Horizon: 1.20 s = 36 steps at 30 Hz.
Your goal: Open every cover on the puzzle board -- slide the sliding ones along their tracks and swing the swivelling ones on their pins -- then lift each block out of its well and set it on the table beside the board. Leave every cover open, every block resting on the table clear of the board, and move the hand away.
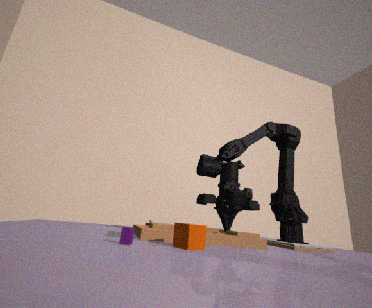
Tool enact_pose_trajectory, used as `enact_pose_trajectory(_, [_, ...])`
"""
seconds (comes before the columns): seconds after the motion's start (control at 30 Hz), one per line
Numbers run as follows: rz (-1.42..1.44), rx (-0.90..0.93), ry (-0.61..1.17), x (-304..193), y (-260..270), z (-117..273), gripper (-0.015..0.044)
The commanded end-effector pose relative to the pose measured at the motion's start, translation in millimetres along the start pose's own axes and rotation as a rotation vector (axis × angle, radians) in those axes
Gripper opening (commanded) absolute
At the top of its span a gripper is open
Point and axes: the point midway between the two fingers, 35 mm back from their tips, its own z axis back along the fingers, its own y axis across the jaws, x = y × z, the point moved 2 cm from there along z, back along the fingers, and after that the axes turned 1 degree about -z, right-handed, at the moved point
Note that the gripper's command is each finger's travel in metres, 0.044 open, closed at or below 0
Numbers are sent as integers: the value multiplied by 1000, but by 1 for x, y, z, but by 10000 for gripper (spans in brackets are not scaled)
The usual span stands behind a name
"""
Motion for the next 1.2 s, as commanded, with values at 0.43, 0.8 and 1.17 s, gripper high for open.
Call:
enact_pose_trajectory(0.43, [2,11,-2,-11,9,7,0])
enact_pose_trajectory(0.8, [2,11,-2,-11,7,21,0])
enact_pose_trajectory(1.17, [2,11,-2,-12,7,35,0])
